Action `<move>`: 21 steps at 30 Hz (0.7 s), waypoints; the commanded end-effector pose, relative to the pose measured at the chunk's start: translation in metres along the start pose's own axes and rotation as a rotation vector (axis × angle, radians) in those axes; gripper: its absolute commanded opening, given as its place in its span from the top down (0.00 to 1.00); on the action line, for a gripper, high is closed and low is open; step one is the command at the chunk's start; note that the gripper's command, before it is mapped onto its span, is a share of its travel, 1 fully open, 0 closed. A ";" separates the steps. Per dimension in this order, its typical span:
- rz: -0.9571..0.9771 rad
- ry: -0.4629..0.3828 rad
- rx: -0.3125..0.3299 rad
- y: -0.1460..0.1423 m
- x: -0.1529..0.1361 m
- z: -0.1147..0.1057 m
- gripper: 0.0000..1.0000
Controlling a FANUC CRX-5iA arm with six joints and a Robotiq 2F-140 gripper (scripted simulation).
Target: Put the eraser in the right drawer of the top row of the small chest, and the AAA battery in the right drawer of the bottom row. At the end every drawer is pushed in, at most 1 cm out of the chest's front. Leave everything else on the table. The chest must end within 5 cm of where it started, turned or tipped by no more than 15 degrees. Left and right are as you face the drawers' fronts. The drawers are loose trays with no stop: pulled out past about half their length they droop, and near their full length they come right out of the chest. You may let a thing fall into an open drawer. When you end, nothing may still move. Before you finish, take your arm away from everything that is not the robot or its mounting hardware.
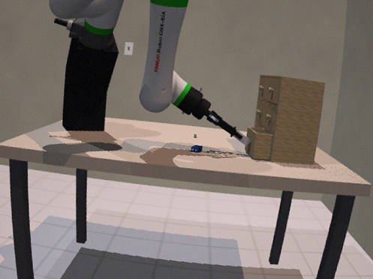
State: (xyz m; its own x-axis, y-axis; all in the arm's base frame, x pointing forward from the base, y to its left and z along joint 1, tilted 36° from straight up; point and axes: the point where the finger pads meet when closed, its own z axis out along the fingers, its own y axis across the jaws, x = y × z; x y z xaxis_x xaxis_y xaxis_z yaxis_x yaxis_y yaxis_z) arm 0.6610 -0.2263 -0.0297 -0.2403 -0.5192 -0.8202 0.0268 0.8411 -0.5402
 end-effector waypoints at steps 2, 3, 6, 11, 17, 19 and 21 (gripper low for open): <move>0.000 0.000 0.000 0.000 0.000 0.000 0.90; 0.000 0.000 0.000 0.000 0.000 0.000 0.87; 0.000 0.000 0.000 0.000 0.000 0.000 0.85; 0.000 0.000 0.000 0.000 0.000 0.000 0.80; 0.000 0.000 0.000 0.000 0.001 -0.002 0.80; 0.000 0.000 0.000 0.000 0.001 -0.002 0.80; 0.000 0.000 0.000 0.000 0.003 -0.006 0.80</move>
State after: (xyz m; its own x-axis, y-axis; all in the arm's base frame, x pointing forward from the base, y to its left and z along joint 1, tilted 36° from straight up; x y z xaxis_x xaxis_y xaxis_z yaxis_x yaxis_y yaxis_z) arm 0.6587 -0.2267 -0.0303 -0.2404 -0.5191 -0.8202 0.0270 0.8411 -0.5402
